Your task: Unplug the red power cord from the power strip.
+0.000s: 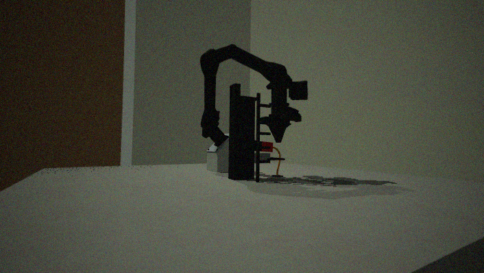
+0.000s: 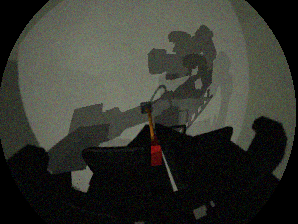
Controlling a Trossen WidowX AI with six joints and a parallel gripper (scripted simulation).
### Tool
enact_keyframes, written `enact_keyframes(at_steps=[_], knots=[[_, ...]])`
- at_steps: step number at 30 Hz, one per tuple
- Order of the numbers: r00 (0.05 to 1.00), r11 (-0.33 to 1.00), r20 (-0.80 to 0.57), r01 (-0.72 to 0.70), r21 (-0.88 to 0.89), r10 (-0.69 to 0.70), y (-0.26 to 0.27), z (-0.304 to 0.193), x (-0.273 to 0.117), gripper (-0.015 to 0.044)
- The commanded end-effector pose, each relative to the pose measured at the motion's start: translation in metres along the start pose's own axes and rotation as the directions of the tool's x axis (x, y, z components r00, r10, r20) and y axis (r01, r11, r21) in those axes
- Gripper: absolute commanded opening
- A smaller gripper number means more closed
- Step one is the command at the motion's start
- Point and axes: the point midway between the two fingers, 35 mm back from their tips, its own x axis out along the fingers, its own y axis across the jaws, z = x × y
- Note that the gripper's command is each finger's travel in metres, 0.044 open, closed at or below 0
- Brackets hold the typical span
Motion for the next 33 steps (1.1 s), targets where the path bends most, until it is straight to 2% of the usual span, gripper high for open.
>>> enact_keyframes(at_steps=[1,17,33], knots=[[1.0,1.0,-0.005,-0.008,0.011,0.008,-0.001,-0.005,0.003,0.016],[1.0,1.0,-0.005,0.012,-0.013,-0.012,-0.001,-0.005,-0.005,0.016],[1.0,1.0,-0.006,0.012,-0.014,-0.012,-0.001,-0.03,-0.005,0.016]])
